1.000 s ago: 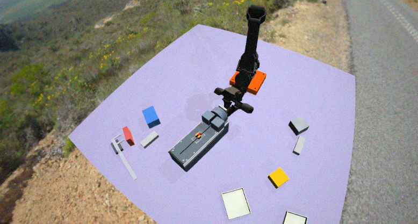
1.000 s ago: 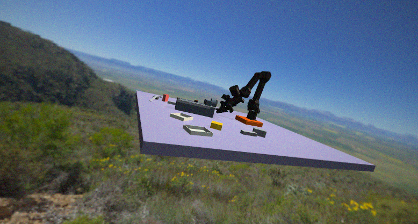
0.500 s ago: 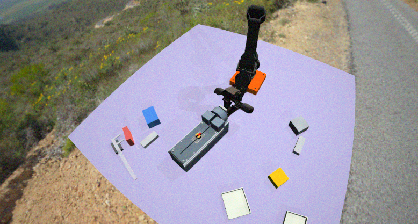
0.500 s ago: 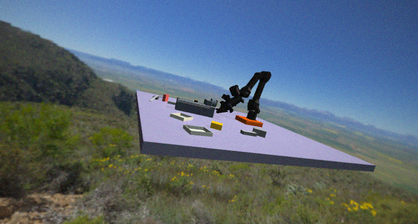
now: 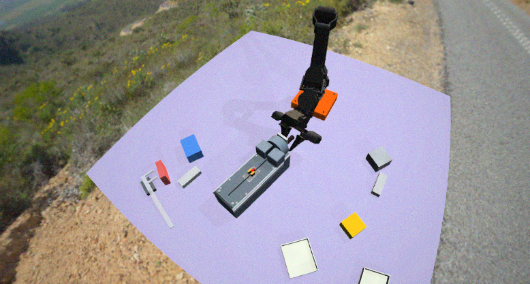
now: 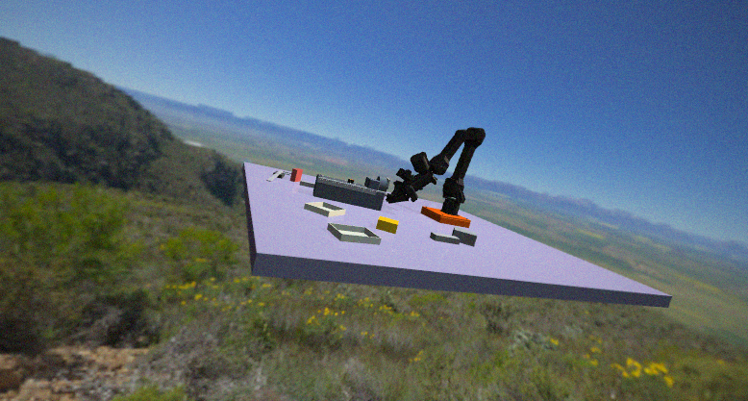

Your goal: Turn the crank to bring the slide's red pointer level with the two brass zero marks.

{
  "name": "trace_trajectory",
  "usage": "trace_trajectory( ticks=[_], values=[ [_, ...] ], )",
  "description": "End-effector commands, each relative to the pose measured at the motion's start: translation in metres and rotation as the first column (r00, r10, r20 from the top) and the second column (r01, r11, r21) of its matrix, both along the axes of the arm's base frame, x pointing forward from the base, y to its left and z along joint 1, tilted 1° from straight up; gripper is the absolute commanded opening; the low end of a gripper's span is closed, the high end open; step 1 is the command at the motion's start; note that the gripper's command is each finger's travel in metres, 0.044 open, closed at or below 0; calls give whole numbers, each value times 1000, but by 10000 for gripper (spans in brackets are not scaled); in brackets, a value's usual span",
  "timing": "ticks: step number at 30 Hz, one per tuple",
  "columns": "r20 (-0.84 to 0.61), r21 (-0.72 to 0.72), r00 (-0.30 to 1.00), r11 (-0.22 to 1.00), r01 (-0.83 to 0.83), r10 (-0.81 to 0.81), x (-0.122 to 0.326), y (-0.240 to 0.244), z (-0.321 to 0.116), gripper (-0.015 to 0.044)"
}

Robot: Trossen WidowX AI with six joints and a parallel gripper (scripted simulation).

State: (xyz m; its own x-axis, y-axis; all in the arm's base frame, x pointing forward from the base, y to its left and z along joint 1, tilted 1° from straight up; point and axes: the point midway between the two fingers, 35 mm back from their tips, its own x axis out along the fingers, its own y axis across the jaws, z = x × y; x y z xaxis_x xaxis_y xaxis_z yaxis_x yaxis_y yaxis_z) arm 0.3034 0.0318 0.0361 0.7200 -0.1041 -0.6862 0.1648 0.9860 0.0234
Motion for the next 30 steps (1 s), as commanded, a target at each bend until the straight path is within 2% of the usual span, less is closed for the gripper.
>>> trace_trajectory(
  ticks=[1, 8, 26, 30],
  values=[
    [1, 0, 1000, 1000, 0, 0, 0, 0, 0, 263],
    [1, 0, 1000, 1000, 0, 0, 0, 0, 0, 440],
    [2, 0, 1000, 1000, 0, 0, 0, 0, 55, 440],
    [4, 1, 1000, 1000, 0, 0, 4, 1, 78, 440]
  ],
)
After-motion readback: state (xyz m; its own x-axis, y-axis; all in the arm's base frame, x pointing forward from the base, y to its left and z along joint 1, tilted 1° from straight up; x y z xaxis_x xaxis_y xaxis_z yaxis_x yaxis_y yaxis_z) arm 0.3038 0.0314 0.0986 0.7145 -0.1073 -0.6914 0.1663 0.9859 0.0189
